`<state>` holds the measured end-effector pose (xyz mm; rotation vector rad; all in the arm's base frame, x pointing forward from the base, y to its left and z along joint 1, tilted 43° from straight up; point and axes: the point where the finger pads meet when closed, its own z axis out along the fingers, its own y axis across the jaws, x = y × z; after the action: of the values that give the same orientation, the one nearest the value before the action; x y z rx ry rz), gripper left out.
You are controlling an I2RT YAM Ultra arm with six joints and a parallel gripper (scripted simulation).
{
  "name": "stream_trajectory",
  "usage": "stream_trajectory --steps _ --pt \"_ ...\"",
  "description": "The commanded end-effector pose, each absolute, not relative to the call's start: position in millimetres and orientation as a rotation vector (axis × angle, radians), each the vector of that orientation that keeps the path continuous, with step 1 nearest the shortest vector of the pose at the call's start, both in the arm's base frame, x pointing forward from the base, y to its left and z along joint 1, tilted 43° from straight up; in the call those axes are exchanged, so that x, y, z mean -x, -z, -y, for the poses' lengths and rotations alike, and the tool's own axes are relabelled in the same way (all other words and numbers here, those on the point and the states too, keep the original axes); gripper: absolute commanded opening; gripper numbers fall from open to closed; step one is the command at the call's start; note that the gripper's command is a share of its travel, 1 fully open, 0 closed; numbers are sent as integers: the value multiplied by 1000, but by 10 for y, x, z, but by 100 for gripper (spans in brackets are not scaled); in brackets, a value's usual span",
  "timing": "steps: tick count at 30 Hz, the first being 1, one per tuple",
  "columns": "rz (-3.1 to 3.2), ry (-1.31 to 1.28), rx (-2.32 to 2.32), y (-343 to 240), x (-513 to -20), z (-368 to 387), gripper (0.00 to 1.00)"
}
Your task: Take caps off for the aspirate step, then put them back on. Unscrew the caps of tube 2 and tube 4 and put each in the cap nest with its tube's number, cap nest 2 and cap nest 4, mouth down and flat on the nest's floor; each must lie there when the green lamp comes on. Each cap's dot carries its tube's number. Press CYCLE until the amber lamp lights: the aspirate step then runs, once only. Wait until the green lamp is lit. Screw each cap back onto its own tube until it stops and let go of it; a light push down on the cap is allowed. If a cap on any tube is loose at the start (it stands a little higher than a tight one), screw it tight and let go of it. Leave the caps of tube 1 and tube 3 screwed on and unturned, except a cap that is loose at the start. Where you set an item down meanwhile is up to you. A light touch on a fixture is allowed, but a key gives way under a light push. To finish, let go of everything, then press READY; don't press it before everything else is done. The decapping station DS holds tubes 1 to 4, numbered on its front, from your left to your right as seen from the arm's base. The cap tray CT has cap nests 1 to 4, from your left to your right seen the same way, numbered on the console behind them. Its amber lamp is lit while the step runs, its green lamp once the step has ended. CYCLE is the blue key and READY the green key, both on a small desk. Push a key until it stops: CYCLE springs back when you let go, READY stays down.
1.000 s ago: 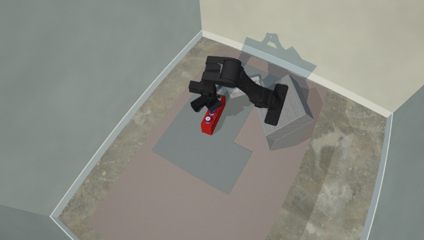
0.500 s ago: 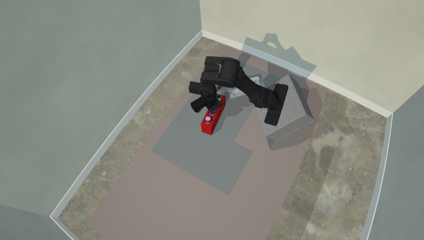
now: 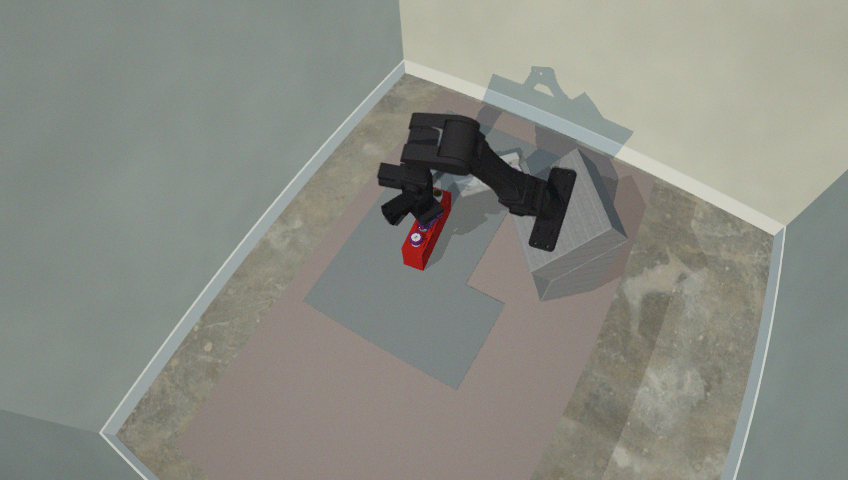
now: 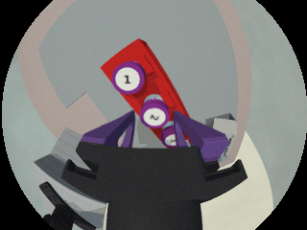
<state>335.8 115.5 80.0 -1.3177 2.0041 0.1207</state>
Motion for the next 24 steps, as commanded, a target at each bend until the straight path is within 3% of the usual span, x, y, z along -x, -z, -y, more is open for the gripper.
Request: stream_trajectory --steps 1,10,24 --pt "-1993 -114 1312 -849 -3387 -1155 49" --pt "-1993 -114 1312 -849 -3387 -1155 49" --pt "-2271 -339 809 -806 -3419 -1182 49"
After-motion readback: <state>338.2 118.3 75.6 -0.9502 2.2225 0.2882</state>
